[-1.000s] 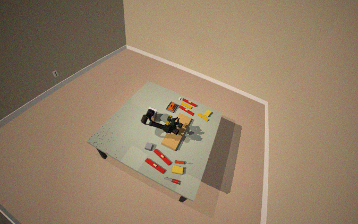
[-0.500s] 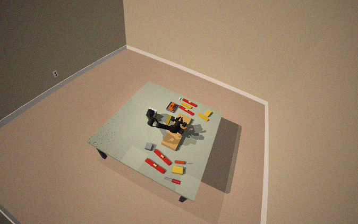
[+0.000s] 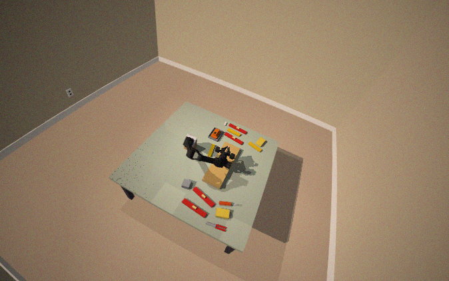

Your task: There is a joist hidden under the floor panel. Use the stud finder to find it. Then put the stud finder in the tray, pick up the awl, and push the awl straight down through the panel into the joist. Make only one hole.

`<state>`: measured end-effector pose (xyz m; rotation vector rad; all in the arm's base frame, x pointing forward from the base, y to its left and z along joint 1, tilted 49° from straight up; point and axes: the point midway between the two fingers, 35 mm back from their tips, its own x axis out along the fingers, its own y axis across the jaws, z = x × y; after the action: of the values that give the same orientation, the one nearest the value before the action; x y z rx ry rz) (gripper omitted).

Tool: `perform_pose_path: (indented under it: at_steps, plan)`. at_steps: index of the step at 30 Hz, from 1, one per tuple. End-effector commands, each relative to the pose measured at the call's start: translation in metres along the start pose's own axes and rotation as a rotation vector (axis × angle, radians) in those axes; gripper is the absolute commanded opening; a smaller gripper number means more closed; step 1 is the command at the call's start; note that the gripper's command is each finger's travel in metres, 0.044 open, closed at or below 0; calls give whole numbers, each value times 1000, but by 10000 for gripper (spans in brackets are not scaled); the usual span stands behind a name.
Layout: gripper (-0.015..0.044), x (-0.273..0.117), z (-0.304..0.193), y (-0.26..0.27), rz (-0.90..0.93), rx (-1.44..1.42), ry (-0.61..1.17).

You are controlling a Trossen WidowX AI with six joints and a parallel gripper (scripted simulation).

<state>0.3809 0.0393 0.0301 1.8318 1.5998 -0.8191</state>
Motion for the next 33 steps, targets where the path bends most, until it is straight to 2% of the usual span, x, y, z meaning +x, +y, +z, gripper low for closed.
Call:
perform_pose_path:
  at_steps: [1,33]
  plan:
    - [0,1,5,0,-4,1,7]
    - [0,1,43,-1,-4,2,6]
